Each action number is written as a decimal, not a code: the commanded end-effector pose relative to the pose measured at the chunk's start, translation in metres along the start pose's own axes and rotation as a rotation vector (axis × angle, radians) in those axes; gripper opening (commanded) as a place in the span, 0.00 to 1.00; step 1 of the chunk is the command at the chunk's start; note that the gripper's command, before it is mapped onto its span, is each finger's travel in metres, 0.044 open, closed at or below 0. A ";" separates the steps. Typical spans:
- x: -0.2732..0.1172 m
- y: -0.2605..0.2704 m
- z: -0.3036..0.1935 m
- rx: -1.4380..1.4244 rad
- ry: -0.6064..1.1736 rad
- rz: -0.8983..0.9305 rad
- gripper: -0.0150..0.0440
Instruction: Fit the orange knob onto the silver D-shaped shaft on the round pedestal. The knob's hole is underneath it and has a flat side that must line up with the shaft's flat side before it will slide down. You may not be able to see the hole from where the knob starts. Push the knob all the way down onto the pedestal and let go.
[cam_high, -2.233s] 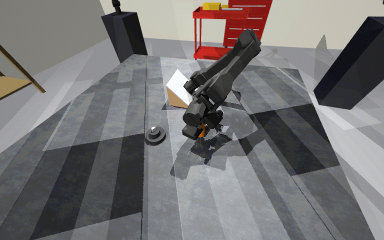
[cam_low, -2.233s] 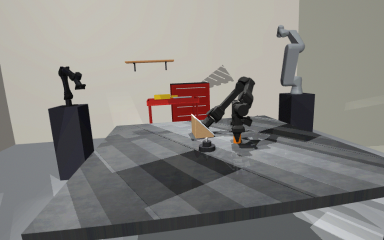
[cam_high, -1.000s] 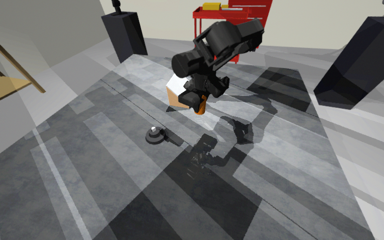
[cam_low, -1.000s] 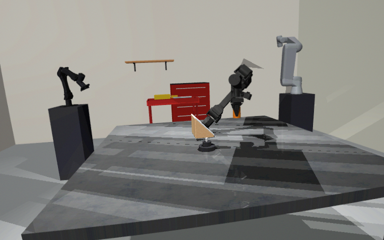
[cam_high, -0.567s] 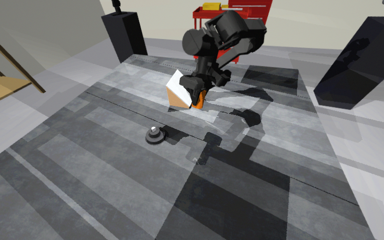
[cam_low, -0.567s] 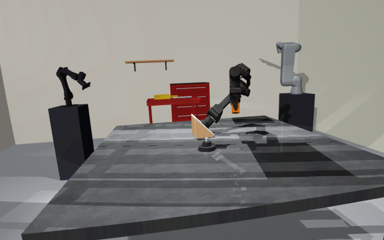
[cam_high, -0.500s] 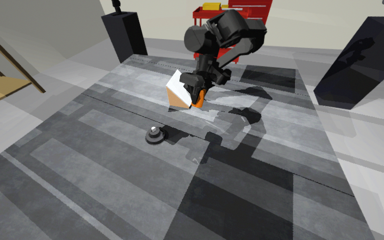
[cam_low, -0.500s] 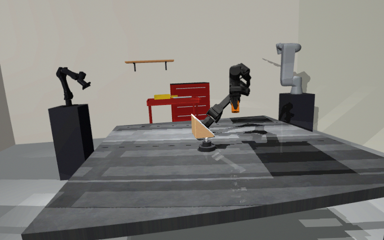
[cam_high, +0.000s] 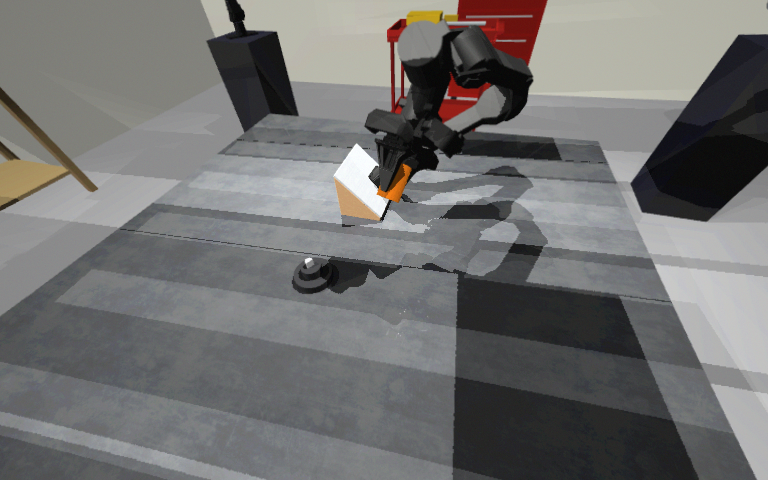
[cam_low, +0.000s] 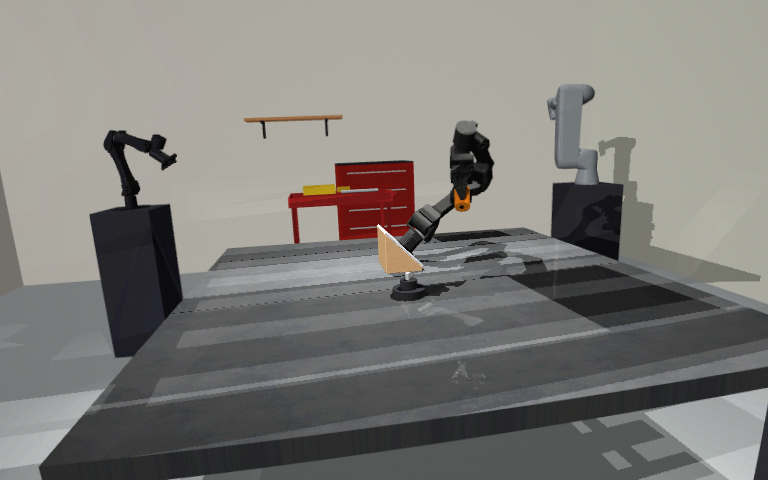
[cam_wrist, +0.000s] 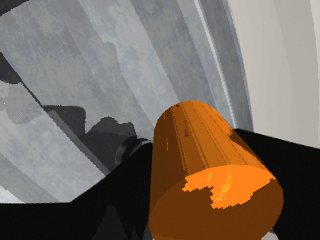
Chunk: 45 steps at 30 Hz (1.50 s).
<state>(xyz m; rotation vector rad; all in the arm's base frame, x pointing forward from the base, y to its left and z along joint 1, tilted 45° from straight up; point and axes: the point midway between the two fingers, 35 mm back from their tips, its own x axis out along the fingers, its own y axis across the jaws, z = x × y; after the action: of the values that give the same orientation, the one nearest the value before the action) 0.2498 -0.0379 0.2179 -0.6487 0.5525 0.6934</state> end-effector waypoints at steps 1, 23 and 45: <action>-0.007 -0.006 -0.001 0.002 -0.002 -0.091 0.25; -0.019 -0.012 -0.005 0.002 -0.001 -0.336 0.25; -0.017 -0.010 -0.005 0.003 -0.003 -0.339 0.25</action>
<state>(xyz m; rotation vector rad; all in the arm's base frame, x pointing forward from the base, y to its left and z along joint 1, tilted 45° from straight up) 0.2447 -0.0540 0.2277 -0.7104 0.4298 0.3752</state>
